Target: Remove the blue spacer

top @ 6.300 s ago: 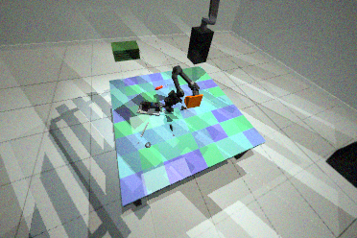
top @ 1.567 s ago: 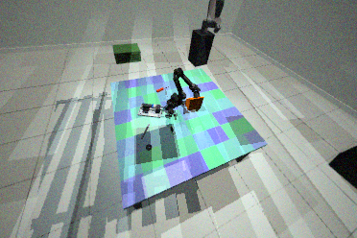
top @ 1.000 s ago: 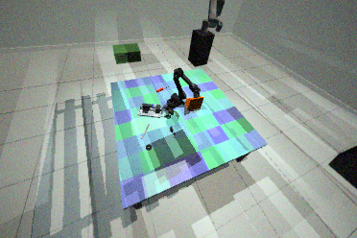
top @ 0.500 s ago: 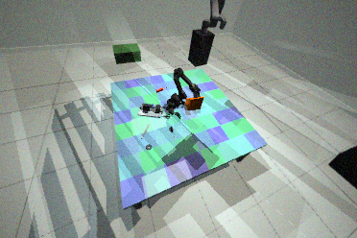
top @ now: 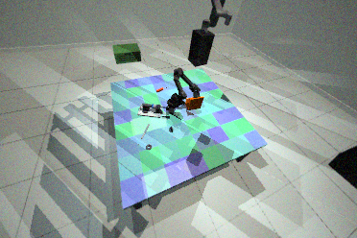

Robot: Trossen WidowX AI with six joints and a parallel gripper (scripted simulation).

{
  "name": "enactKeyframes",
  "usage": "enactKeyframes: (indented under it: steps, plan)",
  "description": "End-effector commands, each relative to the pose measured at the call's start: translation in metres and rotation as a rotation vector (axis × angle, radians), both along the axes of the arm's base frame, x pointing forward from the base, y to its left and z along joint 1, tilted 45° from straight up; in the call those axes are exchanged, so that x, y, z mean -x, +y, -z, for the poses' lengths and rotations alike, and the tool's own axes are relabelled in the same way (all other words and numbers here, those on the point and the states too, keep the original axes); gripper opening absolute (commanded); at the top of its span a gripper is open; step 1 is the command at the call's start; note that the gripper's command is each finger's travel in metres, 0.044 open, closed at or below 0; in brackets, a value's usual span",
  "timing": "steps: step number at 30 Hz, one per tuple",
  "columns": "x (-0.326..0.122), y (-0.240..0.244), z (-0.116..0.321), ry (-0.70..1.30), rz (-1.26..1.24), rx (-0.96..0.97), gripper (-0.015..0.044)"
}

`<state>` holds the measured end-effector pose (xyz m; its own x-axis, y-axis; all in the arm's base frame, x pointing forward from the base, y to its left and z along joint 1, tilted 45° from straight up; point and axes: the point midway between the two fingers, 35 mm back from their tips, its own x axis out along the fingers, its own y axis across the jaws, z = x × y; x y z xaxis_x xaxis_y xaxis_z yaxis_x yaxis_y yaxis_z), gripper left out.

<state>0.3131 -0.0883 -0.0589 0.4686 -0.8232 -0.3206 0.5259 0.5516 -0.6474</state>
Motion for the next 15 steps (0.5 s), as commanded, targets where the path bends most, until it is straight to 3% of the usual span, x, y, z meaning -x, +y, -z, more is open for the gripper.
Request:
enactKeyframes:
  steps: [1, 15]
  plan:
    - [0.0010, 0.0006, -0.0003, -0.004, 0.003, 0.001, 0.0000]
    - [0.0023, 0.0013, 0.0001, -0.004, 0.003, 0.001, 0.0000]
